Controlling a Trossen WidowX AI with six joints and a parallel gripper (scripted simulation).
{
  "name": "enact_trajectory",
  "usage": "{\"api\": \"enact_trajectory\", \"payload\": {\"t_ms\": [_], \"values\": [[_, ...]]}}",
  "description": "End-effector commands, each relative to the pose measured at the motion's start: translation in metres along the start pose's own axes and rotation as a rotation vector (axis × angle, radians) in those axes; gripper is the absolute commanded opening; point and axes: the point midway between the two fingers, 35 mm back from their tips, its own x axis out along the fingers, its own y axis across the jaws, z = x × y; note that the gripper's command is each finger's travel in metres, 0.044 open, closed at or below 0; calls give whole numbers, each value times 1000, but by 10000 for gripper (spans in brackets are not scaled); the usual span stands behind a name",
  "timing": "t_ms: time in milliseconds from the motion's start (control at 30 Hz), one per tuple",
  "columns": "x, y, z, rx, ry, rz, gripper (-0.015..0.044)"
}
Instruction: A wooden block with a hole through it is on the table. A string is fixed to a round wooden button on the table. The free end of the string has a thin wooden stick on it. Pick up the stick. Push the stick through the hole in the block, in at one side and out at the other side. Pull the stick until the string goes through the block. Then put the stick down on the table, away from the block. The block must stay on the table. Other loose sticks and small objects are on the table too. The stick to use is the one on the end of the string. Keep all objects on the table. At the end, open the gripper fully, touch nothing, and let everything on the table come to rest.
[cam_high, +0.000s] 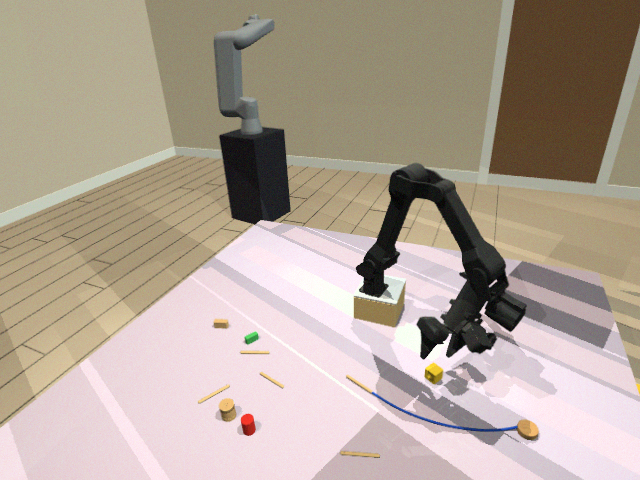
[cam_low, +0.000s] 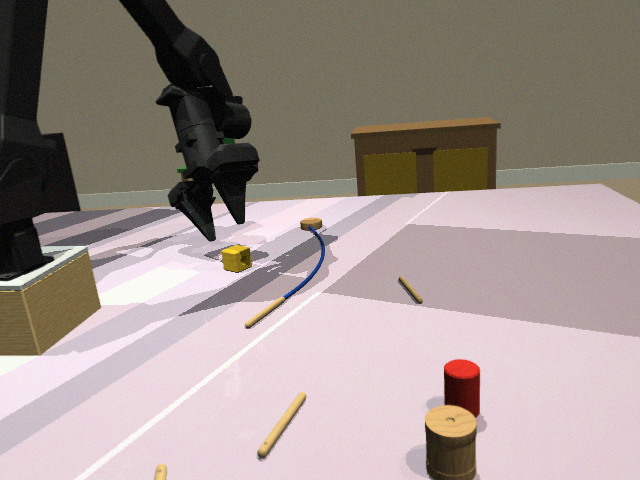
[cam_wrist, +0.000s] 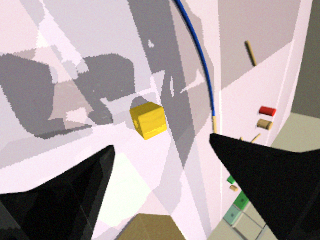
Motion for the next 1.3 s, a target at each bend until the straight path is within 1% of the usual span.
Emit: {"api": "enact_trajectory", "payload": {"t_ms": [0,300,600,1267], "values": [[6,-8,-3,-678,-79,214,440],[4,-15,2,-1080,-224,281,440],[1,-21,6,-1477,-392,274,440],[1,-21,6,-1486,-396,273,440]]}}
